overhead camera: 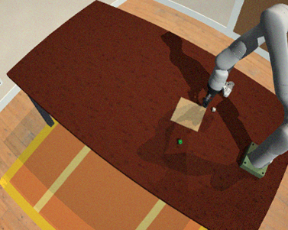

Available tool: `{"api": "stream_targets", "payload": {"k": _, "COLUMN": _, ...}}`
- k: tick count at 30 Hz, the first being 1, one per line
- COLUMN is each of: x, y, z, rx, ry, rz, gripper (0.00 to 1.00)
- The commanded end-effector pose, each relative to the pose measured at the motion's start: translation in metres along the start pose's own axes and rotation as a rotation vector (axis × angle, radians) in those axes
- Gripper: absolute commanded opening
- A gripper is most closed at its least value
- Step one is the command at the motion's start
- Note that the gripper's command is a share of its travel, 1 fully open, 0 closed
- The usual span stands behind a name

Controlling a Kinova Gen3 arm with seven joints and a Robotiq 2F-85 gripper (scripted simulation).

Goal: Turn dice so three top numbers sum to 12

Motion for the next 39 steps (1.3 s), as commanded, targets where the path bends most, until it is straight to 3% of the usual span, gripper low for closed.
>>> {"api": "stream_targets", "payload": {"k": 1, "x": 0.000, "y": 0.001, "z": 0.000, "rx": 0.001, "ry": 0.000, "rz": -0.001, "gripper": 1.00}}
{"api": "stream_targets", "payload": {"k": 21, "x": -0.007, "y": 0.001, "z": 0.014, "rx": 0.001, "ry": 0.000, "rz": -0.001, "gripper": 1.00}}
{"api": "stream_targets", "payload": {"k": 39, "x": -0.044, "y": 0.000, "z": 0.095, "rx": 0.001, "ry": 0.000, "rz": -0.001, "gripper": 1.00}}
Point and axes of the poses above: the point where the finger pads meet when closed, its own y axis back along the fingers, its own z axis across the jaws, x = y × z, the point moved 7 cm from there along y, back along the fingers, and after that the axes turned 13 degrees about y, right-handed, at the moved point
